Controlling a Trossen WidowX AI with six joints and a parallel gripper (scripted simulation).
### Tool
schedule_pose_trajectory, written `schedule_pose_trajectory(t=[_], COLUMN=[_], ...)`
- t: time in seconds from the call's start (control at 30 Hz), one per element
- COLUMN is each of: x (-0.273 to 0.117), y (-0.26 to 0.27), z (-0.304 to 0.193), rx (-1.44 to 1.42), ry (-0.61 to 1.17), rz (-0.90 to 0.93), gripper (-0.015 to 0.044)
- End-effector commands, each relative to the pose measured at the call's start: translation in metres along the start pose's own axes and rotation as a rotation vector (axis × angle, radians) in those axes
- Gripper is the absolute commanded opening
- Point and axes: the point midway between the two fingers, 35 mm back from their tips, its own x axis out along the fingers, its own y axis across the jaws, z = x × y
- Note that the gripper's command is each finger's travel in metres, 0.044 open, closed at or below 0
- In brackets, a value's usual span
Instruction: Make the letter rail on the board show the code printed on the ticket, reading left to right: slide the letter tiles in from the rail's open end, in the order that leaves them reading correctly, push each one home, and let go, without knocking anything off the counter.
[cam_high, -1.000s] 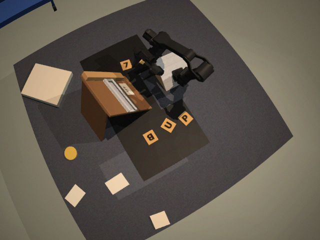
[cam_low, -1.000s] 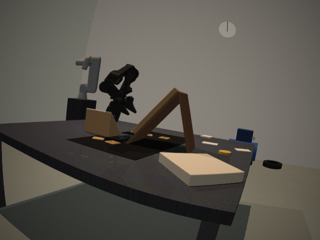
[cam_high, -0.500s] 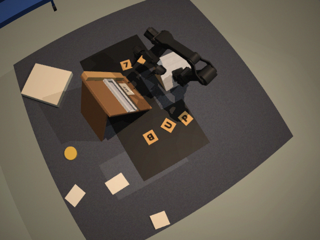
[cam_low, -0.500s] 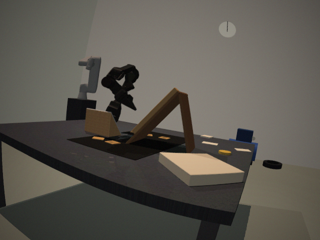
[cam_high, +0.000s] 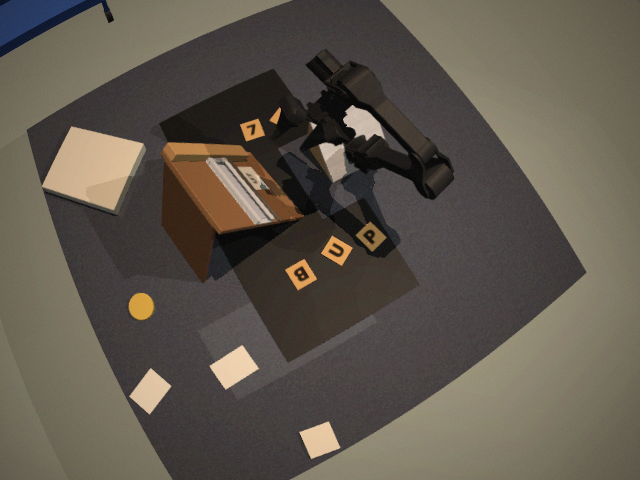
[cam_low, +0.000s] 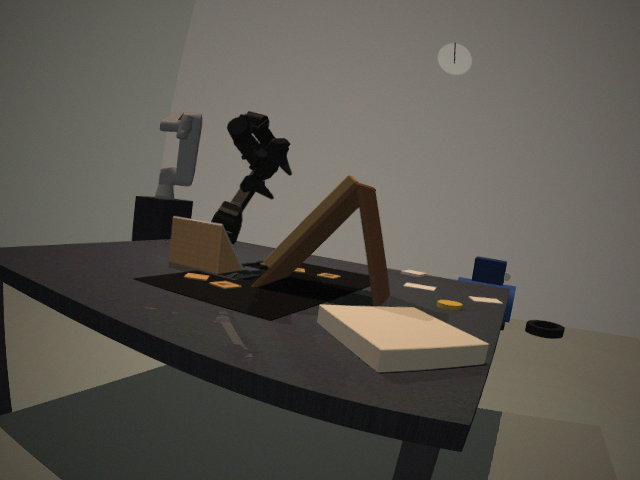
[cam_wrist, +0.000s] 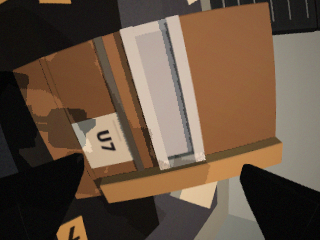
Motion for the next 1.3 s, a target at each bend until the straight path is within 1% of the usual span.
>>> schedule_pose_trajectory(t=[0.0,0.6,0.67,1.17,1.27], x=[-0.013,-0.013,-0.014,-0.023,-0.024], y=[-0.006,-0.006,-0.006,-0.001,0.0], z=[0.021,0.021,0.021,0.022,0.022], rx=[-0.237,-0.22,-0.09,1.382,1.546], ry=[0.042,0.042,0.045,0.02,0.009], rz=[-0.003,-0.004,-0.011,-0.107,-0.122], gripper=[0.044,0.044,0.044,0.044,0.044])
